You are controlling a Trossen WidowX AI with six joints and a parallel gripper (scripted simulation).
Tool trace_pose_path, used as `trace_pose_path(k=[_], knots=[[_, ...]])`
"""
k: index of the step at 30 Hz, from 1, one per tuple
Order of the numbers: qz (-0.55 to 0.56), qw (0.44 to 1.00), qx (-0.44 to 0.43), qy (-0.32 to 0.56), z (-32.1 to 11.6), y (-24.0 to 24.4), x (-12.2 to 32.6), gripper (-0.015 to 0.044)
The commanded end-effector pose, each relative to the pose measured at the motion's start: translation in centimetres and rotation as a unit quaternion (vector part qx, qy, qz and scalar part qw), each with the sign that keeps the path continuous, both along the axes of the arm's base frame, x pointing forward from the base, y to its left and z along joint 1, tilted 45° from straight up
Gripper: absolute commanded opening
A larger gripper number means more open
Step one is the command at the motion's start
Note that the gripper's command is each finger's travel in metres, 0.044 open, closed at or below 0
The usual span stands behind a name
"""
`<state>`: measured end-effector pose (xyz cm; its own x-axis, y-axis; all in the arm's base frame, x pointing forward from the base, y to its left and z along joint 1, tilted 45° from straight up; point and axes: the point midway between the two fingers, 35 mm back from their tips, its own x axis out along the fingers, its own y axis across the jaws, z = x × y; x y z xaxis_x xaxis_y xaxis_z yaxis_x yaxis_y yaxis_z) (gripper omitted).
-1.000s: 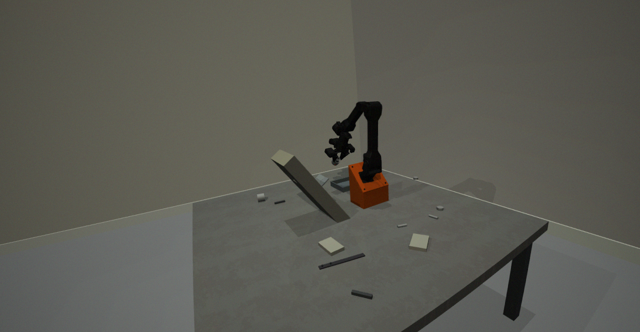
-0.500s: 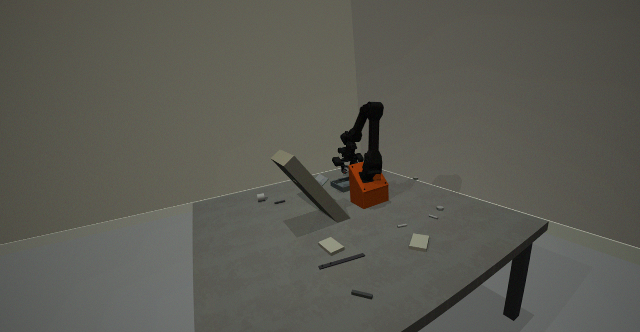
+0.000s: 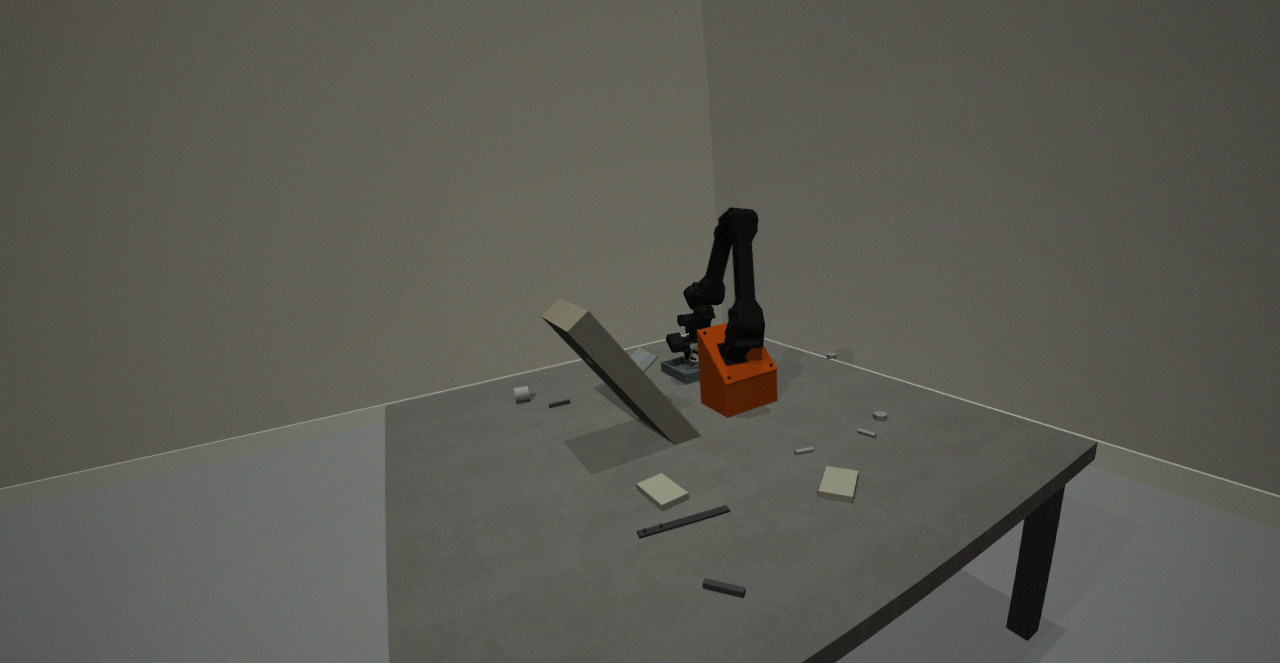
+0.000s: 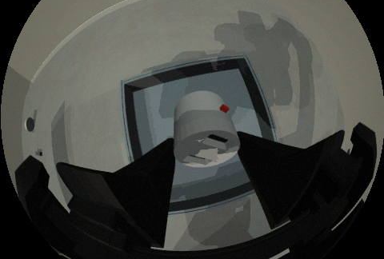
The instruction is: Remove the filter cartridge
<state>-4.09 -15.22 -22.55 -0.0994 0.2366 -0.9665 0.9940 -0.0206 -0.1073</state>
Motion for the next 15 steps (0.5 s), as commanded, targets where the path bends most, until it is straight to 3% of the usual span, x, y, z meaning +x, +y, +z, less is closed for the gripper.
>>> trace_pose_path(k=[1,15], knots=[[0.002,1.000,-0.002,0.002,-0.41,0.46,-0.11,0.0000],[0.000,1.000,0.002,0.000,-0.15,0.30,0.00,0.0368]])
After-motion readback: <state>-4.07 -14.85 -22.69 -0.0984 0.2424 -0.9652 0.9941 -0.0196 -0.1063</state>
